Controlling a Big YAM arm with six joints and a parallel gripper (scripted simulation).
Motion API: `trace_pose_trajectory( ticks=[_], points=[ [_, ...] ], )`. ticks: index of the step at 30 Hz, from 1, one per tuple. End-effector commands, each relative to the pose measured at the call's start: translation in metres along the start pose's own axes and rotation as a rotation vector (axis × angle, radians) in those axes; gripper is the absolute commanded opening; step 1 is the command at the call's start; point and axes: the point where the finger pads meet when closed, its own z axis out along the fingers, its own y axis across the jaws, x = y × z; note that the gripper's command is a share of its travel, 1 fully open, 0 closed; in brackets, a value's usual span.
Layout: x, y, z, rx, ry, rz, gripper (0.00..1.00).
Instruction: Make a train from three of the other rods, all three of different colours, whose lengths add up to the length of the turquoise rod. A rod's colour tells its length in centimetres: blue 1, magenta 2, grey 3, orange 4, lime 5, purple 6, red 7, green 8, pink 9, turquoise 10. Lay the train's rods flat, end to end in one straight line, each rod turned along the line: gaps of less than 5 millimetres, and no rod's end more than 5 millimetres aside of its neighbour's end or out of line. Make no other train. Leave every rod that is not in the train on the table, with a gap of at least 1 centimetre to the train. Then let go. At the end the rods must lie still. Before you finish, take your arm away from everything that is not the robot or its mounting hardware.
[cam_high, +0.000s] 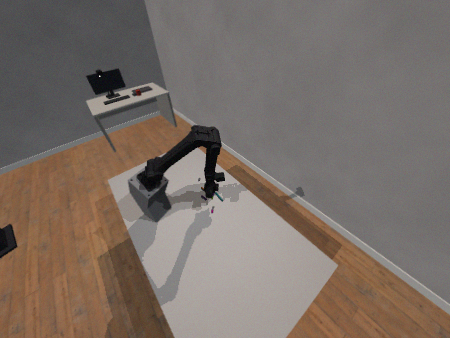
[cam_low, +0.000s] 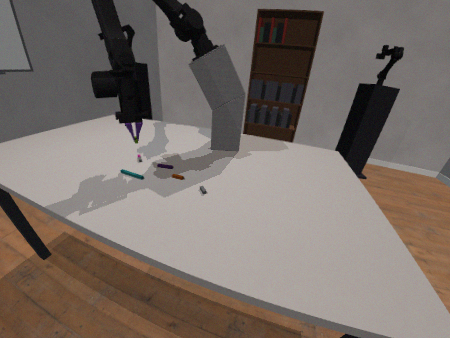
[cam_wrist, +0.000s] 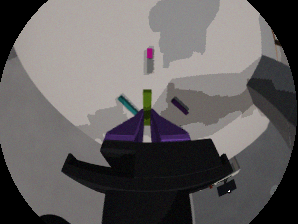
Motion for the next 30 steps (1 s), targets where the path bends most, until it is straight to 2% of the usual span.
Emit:
trace_pose_trajectory(
  ticks=[1, 10, 12, 14, 23, 25, 30],
  points=[
    [0.007, -0.016, 0.000, 0.031, 0.001, -0.012, 0.04],
    [0.003, -0.013, 0.002, 0.031, -0.004, -0.008, 0.04],
    [0.002, -0.008, 0.005, 0.019, -0.003, -0.001, 0.04],
    [-0.002, -0.003, 0.010, 0.007, -0.004, 0.005, 0.04],
    [-0.002, -0.004, 0.039, 0.008, -0.003, 0.004, 0.04],
    [-0.002, -0.004, 0.039, 0.008, -0.003, 0.004, 0.04],
    [-0.002, -0.004, 0.061, 0.008, -0.004, 0.004, 0.04]
  ],
)
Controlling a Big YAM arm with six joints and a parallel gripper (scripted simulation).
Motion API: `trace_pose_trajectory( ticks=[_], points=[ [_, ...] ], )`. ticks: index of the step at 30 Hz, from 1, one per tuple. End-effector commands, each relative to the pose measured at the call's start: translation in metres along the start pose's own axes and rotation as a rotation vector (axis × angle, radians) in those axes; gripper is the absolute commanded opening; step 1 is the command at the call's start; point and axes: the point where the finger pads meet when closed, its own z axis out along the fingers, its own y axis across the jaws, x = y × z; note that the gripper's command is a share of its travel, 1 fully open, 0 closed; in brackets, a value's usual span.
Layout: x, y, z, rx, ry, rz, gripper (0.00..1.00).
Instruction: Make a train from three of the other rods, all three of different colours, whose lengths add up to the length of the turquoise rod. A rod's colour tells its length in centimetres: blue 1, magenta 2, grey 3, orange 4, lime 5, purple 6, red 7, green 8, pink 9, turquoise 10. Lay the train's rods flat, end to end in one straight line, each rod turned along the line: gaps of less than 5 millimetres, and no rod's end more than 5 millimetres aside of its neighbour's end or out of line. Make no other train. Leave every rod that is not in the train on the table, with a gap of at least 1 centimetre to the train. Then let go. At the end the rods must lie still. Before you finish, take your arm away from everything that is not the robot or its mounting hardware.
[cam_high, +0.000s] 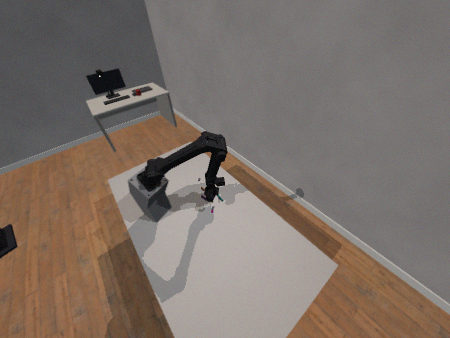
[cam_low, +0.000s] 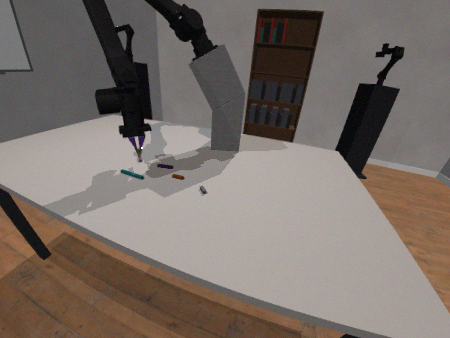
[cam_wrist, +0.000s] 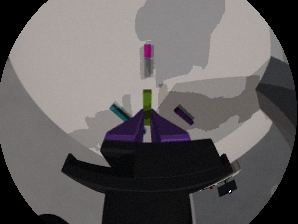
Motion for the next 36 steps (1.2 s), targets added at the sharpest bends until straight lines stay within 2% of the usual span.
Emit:
trace_pose_trajectory(
  ticks=[1, 10, 13, 36],
  points=[
    [-0.006, -0.001, 0.019, -0.002, -0.008, 0.001, 0.04],
    [-0.007, -0.001, 0.044, -0.002, -0.009, 0.001, 0.04],
    [-0.008, -0.007, 0.044, 0.007, -0.011, -0.002, 0.04],
    [-0.008, -0.004, 0.046, 0.003, -0.010, 0.003, 0.04]
  ],
)
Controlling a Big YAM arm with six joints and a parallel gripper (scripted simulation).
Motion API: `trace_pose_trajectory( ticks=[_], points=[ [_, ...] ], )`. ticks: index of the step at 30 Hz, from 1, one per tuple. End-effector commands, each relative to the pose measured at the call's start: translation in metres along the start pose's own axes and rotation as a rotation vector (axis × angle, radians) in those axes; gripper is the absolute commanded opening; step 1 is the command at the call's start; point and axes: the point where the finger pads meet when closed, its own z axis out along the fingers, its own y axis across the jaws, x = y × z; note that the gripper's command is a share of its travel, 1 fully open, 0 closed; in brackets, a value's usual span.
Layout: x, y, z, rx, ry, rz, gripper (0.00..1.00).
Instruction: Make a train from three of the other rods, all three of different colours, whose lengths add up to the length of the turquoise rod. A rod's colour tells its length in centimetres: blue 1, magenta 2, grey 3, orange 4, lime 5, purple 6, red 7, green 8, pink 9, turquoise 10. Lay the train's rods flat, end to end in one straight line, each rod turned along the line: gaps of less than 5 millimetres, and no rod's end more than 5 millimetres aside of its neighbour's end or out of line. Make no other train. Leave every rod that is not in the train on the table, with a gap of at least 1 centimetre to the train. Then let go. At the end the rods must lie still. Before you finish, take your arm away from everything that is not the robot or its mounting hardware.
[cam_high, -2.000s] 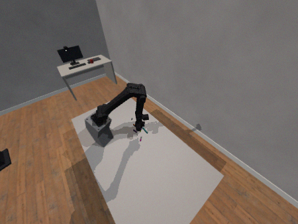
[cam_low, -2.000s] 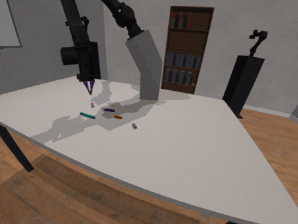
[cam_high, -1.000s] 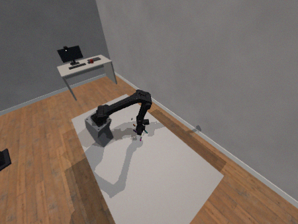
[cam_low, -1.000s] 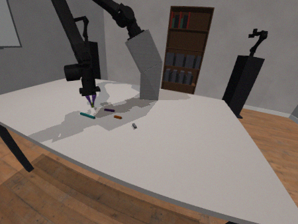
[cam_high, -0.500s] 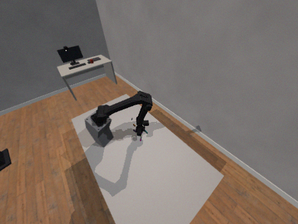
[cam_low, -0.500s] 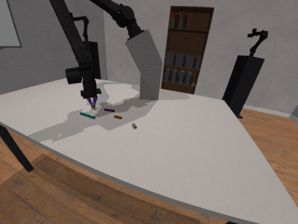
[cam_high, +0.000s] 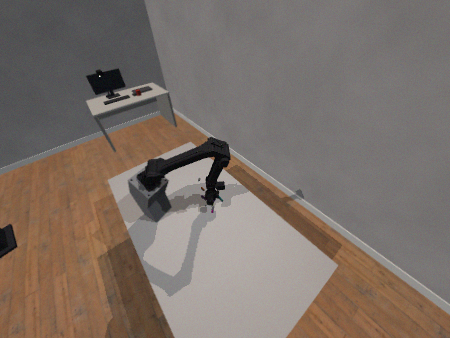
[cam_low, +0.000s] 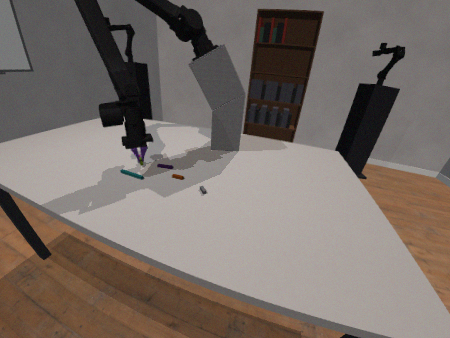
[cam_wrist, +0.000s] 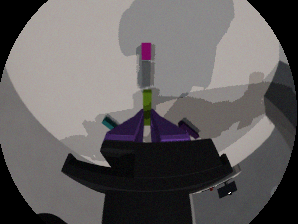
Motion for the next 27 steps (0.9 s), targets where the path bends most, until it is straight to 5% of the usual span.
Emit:
trace_pose_trajectory(
  ticks=[1, 27],
  points=[
    [-0.0063, -0.0025, 0.0057, 0.001, -0.006, 0.006, 0.04],
    [-0.0065, -0.0013, 0.0059, 0.002, -0.006, 0.011, 0.04]
  ],
)
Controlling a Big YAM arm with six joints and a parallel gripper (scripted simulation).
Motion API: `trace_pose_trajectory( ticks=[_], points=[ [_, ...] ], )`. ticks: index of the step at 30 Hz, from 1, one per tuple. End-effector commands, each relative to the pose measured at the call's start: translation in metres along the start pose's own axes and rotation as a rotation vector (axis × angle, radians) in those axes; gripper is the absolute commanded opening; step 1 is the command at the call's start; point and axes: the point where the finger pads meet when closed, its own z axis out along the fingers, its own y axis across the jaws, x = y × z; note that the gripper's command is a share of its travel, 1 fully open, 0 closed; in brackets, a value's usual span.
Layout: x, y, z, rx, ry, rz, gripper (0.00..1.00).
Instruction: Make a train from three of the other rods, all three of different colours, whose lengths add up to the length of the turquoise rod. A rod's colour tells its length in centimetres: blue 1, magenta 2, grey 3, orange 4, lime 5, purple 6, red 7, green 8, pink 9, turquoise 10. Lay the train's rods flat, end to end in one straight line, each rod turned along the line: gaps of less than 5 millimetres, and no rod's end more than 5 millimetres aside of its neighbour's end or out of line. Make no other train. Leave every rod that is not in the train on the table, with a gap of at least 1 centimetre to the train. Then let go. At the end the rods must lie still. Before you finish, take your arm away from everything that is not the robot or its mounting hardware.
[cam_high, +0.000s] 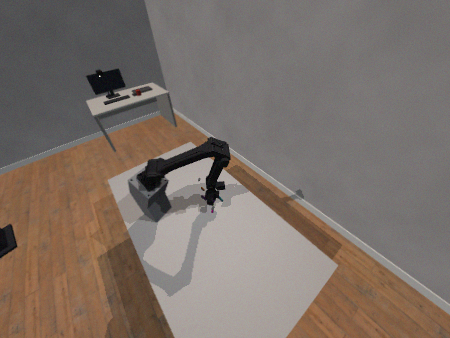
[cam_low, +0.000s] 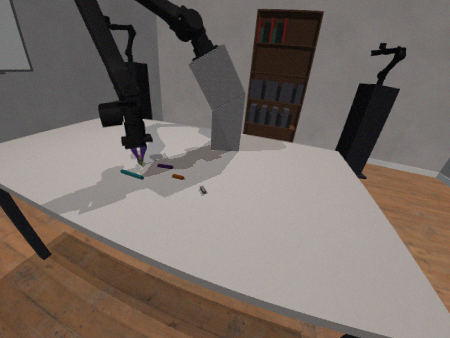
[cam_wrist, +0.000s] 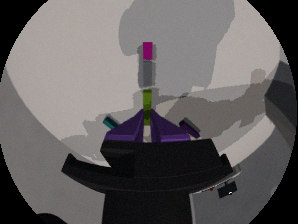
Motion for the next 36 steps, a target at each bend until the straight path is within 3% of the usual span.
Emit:
trace_pose_trajectory(
  ticks=[1, 36],
  points=[
    [-0.0078, -0.0058, 0.0049, 0.010, -0.008, 0.008, 0.04],
    [-0.0086, -0.0028, 0.0034, 0.006, -0.007, 0.013, 0.04]
  ],
)
